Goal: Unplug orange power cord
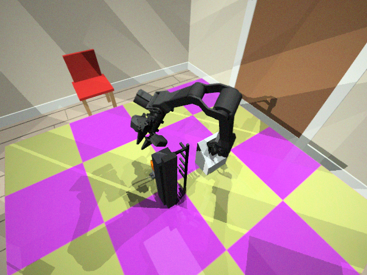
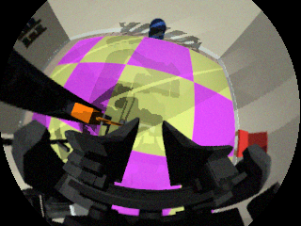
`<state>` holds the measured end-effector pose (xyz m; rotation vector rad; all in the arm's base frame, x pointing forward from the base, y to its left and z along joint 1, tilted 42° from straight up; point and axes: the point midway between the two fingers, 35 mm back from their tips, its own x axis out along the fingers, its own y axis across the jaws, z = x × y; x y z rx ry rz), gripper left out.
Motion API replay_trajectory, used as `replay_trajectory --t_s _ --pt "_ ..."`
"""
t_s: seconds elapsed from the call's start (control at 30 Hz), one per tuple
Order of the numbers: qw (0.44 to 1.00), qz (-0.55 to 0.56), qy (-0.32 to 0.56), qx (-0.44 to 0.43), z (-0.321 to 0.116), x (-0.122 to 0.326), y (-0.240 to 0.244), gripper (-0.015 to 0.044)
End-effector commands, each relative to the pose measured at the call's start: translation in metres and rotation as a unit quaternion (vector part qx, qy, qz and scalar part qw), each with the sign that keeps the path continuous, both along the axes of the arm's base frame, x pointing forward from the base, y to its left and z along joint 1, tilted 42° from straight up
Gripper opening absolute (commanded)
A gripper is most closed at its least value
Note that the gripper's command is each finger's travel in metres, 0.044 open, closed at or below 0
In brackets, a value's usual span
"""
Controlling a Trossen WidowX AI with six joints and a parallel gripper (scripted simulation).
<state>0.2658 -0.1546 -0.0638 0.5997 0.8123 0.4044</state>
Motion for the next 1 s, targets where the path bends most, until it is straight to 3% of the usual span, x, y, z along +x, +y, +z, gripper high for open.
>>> replay_trajectory --t_s 0.0,0.27,0.53,0.97 --pt "0.889 -0.161 0.385 0.19 0.018 0.01 0.025 0.016" --pt "0.764 -0.267 0.543 0.225 0.035 0.009 0.037 0.016" --pt "0.623 -0.376 0.644 0.236 0.05 0.006 0.046 0.016" --pt "0.62 -0.378 0.646 0.236 0.051 0.006 0.046 0.016"
